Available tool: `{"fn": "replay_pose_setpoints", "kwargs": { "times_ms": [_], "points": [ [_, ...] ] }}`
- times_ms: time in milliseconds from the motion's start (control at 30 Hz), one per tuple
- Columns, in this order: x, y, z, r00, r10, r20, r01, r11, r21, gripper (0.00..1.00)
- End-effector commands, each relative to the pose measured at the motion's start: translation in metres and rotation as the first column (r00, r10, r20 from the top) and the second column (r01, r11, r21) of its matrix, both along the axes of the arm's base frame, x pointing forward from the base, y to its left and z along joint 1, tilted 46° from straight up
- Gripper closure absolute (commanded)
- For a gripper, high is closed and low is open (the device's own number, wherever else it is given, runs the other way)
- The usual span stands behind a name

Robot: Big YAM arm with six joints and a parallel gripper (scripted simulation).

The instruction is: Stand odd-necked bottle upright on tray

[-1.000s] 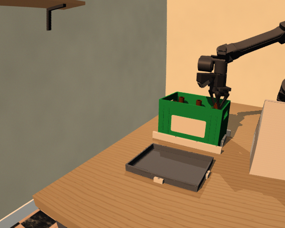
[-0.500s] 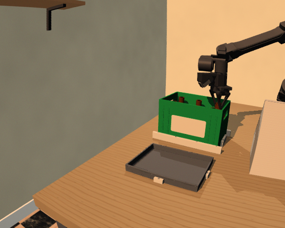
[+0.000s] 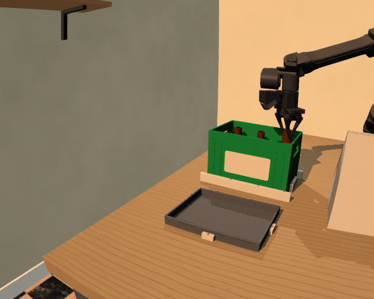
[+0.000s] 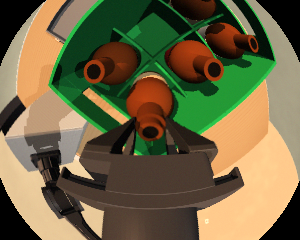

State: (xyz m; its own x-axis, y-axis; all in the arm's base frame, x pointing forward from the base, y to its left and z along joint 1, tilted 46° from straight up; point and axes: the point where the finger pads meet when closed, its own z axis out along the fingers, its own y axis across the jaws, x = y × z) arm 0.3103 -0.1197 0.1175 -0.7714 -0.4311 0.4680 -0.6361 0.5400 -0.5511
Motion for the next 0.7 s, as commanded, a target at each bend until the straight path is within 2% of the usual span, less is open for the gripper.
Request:
{"fn": "replay_pose_setpoints", "kwargs": {
  "times_ms": [0,667],
  "points": [
    [0.0171,0.0118,0.0235,0.998,0.015,0.067,-0.015,1.000,0.000,1.00],
    [0.0160,0.0193,0.0307,0.998,0.015,0.068,-0.015,1.000,0.002,1.00]
  ]
}}
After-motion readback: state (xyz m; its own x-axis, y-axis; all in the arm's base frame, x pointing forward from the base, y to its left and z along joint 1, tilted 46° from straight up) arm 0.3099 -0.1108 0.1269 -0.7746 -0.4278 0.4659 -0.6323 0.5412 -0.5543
